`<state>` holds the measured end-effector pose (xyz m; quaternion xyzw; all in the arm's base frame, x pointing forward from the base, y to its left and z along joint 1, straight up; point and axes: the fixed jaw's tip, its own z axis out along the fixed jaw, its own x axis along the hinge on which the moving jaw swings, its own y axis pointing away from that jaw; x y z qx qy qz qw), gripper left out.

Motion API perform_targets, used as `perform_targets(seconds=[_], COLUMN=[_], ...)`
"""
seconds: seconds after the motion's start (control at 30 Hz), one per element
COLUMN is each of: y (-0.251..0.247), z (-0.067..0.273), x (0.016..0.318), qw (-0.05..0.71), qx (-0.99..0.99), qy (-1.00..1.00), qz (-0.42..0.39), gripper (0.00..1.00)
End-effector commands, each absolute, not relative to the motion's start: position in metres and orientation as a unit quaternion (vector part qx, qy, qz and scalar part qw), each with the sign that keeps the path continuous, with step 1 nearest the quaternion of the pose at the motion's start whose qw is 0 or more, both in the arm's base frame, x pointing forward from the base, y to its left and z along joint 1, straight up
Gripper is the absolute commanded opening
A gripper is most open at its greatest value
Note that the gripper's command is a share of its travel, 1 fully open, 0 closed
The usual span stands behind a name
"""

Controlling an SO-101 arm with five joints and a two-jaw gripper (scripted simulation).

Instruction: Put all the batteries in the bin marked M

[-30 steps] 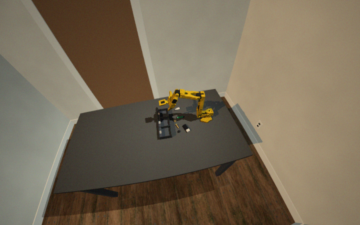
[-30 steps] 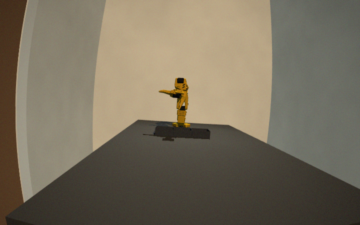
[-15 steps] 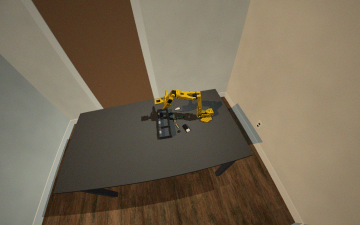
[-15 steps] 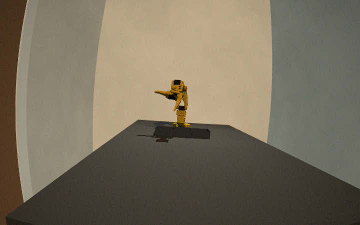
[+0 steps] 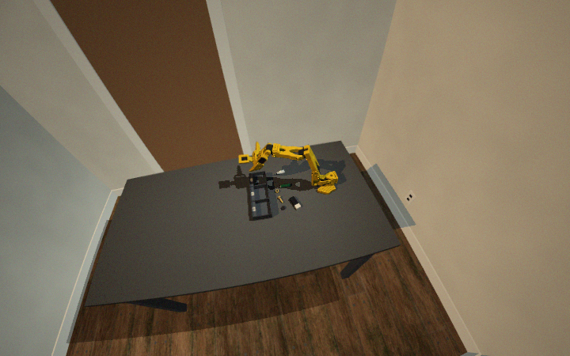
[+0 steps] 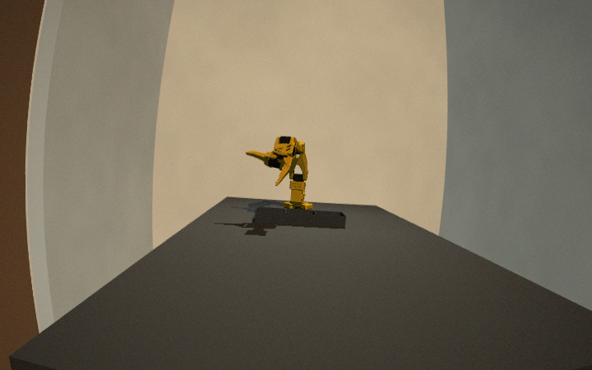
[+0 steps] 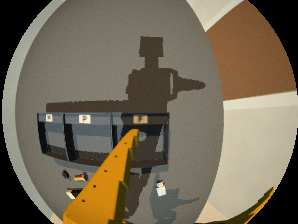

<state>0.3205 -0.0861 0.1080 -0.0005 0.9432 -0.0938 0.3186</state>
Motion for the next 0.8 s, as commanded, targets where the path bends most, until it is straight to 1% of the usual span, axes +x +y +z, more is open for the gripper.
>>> perform_targets(seconds=[0.0, 0.77], y=[-0.0903, -0.0902], z=[0.1256, 0.1291], x=[0.3263, 0.3263], qw=[0.352, 0.355], qx=[0.000, 0.000], qy=[0.930, 0.929], qz=[-0.106, -0.107], gripper=[1.00, 1.00])
